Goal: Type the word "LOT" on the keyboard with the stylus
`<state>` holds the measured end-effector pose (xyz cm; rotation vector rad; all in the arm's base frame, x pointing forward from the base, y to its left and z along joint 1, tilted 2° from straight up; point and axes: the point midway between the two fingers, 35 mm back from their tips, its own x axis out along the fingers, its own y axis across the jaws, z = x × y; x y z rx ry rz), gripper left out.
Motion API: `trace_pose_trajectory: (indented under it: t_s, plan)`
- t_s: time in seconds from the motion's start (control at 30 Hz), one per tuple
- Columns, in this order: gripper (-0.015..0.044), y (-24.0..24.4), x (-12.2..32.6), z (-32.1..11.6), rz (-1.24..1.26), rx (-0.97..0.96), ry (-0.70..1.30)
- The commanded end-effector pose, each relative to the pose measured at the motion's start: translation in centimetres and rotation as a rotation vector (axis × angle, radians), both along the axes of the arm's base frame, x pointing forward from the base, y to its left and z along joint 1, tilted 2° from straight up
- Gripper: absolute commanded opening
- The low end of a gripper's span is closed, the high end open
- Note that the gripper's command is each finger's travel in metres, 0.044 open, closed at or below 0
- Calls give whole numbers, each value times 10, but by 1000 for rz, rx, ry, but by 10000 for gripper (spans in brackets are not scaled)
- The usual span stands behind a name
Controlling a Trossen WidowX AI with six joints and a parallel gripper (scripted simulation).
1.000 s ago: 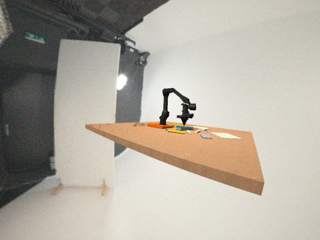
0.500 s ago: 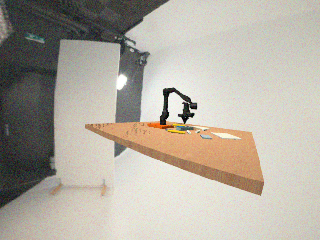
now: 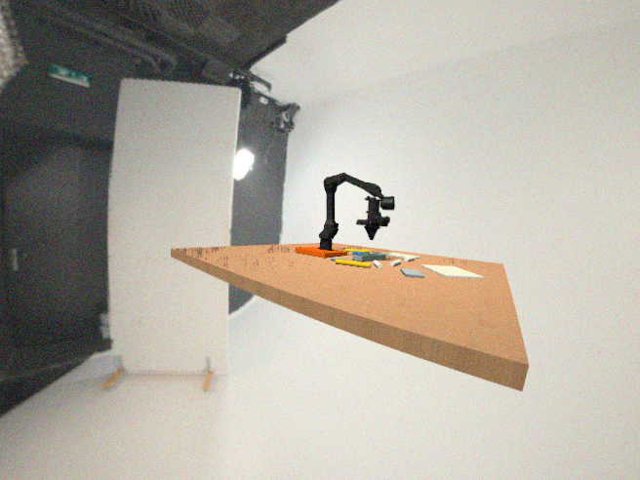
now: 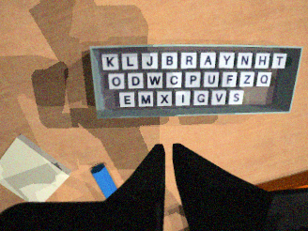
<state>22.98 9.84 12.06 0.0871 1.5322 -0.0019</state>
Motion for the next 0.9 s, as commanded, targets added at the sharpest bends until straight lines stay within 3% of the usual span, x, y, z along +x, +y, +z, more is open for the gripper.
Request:
trace_pose_trajectory:
  t_s: [0.0, 0.13, 0.5, 0.6, 0.7, 0.87]
  plan:
    - [105, 0, 0, 0, 0, 0, 0]
    - [0, 0, 0, 0, 0, 0, 0]
    - [0, 0, 0, 0, 0, 0, 0]
    - [79, 2, -2, -1, 8, 0, 11]
    - [150, 25, -31, -15, 119, -3, 159]
    - [150, 58, -97, -33, 311, -50, 458]
